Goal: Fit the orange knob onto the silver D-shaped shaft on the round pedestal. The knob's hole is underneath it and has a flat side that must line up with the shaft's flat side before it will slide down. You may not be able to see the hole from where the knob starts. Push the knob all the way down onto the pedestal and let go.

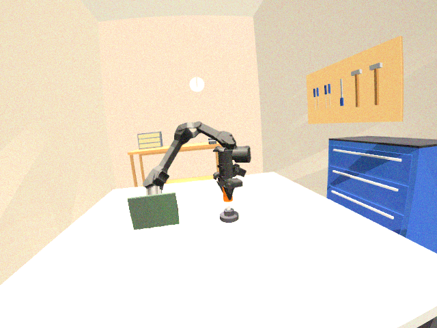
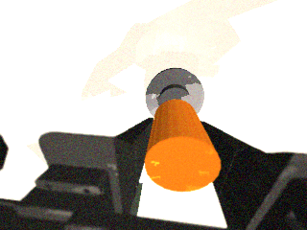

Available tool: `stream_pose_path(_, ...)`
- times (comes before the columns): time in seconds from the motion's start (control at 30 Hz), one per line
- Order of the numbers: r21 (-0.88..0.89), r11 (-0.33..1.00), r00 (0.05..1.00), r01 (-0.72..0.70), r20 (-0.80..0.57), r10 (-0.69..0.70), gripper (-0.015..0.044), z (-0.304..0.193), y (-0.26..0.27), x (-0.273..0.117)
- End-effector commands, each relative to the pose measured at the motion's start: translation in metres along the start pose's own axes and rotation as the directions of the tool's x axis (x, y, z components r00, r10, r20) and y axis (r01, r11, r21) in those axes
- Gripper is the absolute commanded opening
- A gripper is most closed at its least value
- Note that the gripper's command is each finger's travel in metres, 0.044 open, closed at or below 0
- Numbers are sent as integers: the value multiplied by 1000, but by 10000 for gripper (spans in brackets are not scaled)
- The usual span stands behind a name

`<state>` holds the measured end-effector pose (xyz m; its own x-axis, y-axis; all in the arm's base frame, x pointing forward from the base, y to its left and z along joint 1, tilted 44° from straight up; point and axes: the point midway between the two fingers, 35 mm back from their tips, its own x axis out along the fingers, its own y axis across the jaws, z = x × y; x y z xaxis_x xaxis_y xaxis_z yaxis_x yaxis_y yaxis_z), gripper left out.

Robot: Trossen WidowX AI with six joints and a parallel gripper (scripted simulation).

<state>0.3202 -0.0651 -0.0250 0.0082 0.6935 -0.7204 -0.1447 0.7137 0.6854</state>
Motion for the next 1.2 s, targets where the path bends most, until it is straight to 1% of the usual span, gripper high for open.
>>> stream_pose_path(0.0, -2, 1000, 1000, 2, -1, -2, 0, 0, -2, 6)
stream_pose_path(0.23, 1, 1000, 1000, 1, -1, -1, 0, -1, -2, 25)
stream_pose_path(1.17, -5, 1000, 1000, 1, -1, -1, 0, 0, -2, 25)
